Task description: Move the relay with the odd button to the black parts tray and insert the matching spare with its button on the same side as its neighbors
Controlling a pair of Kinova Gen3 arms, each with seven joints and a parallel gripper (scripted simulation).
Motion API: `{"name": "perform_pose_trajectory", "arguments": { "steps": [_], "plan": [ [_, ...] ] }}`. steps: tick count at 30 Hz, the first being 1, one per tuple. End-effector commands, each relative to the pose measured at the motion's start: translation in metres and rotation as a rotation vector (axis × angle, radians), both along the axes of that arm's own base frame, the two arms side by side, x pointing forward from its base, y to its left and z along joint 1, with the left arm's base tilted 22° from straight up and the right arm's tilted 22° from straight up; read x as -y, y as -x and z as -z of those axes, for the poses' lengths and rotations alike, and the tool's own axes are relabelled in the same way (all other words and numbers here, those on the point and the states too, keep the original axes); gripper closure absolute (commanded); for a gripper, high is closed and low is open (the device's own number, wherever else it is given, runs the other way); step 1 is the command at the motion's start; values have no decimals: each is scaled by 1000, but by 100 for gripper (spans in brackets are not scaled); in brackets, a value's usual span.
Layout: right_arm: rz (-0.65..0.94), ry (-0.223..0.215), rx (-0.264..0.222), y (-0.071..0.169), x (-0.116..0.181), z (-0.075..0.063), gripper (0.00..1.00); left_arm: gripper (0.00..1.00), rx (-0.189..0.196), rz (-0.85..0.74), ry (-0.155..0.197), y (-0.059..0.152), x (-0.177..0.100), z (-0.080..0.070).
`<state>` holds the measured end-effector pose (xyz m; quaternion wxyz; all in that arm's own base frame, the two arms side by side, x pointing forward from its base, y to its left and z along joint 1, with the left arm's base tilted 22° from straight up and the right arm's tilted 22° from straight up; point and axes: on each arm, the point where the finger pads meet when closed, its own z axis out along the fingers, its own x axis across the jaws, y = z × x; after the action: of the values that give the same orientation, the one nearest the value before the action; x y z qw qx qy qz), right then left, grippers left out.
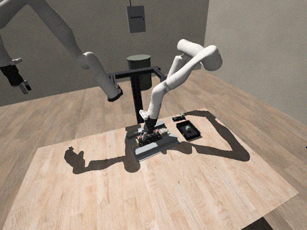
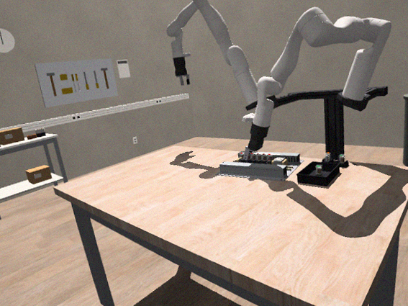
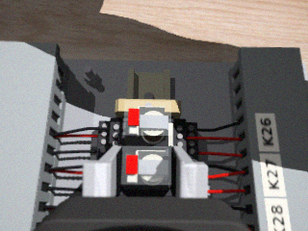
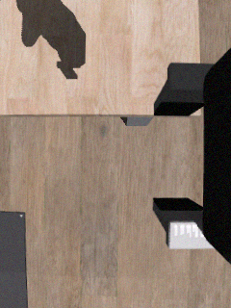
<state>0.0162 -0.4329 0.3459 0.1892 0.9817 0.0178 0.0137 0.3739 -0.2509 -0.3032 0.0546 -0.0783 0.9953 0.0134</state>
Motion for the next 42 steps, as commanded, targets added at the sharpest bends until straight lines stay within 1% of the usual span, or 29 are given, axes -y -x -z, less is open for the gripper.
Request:
{"name": "perform_pose_trajectory", "arguments": {
  "steps": [1,12,13,42],
  "plan": [
    [0,1,1,0,0,-1,0,100,1,0,0,0,0,0],
    [0,1,1,0,0,-1,0,100,1,0,0,0,0,0],
    [0,1,1,0,0,-1,0,0,1,0,0,0,0,0],
    [0,1,1,0,0,-1,0,0,1,0,0,0,0,0]
  ]
}}
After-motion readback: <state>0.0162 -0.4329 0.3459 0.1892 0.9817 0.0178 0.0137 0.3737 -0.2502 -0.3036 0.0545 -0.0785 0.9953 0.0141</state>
